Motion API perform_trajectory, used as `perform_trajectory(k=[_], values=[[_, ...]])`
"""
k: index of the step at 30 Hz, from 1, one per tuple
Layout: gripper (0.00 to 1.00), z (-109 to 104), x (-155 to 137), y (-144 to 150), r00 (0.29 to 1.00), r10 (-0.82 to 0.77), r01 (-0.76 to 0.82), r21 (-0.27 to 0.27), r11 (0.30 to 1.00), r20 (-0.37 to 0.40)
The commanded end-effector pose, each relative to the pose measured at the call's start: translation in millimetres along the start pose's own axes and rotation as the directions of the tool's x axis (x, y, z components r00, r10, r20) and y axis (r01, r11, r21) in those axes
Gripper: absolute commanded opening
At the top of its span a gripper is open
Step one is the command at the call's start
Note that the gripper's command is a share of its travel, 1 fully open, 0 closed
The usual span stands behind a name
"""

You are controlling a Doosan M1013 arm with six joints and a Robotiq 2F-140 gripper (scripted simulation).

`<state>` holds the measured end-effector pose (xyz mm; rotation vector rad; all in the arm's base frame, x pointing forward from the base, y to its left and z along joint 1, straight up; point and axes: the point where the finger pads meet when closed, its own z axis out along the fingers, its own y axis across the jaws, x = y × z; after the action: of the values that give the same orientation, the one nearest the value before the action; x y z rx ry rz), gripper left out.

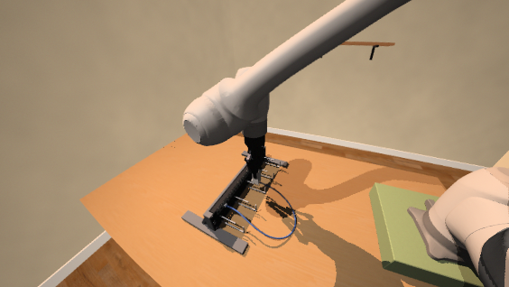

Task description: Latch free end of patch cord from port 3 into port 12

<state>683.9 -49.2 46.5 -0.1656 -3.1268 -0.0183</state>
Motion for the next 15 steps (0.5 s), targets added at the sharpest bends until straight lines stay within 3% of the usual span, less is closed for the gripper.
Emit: perform_trajectory(k=[1, 15], values=[[0.0, 1.3, -6.9, 1.3, 1.0, -0.004, 0.004, -0.001, 1.0, 0.007], [0.0, 3.2, -8.7, 1.2, 1.0, -0.004, 0.004, -0.001, 1.0, 0.007]])
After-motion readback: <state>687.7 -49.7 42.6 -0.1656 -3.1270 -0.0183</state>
